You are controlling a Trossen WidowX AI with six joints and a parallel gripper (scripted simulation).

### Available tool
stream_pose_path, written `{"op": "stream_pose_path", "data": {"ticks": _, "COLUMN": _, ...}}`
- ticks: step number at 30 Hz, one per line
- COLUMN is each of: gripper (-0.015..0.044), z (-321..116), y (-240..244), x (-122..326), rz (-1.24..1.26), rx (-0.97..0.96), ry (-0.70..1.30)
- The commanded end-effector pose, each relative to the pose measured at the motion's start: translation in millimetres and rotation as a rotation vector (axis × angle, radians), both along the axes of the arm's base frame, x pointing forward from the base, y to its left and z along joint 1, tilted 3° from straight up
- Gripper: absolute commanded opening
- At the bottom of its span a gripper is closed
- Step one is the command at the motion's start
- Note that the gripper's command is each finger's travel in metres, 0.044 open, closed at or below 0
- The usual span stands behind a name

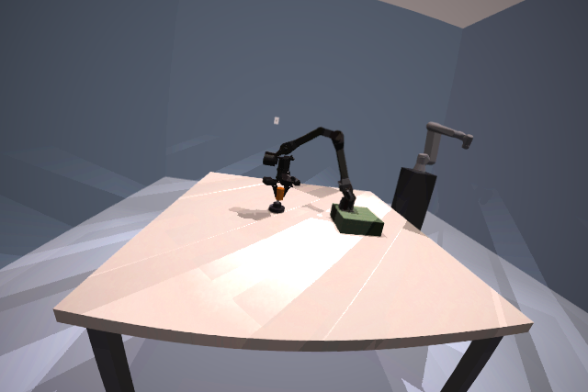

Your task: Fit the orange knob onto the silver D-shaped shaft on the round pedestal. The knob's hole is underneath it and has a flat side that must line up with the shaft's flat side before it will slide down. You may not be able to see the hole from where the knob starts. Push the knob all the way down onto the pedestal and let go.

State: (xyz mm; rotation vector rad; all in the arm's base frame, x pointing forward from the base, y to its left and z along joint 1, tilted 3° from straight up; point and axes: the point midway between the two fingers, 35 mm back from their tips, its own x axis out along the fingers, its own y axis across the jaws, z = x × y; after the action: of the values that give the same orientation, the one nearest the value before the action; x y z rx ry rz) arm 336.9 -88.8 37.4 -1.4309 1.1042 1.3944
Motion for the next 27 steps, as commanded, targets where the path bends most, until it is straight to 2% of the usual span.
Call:
{"op": "stream_pose_path", "data": {"ticks": 1, "gripper": 0.0000, "z": -1.3, "y": -1.4, "x": 4.4, "rz": 0.005, "rx": -0.003, "ry": -0.003}}
{"op": "stream_pose_path", "data": {"ticks": 27, "gripper": 0.0000, "z": 1.5, "y": -2.2, "x": 8.5, "rz": 0.005, "rx": -0.003, "ry": -0.004}}
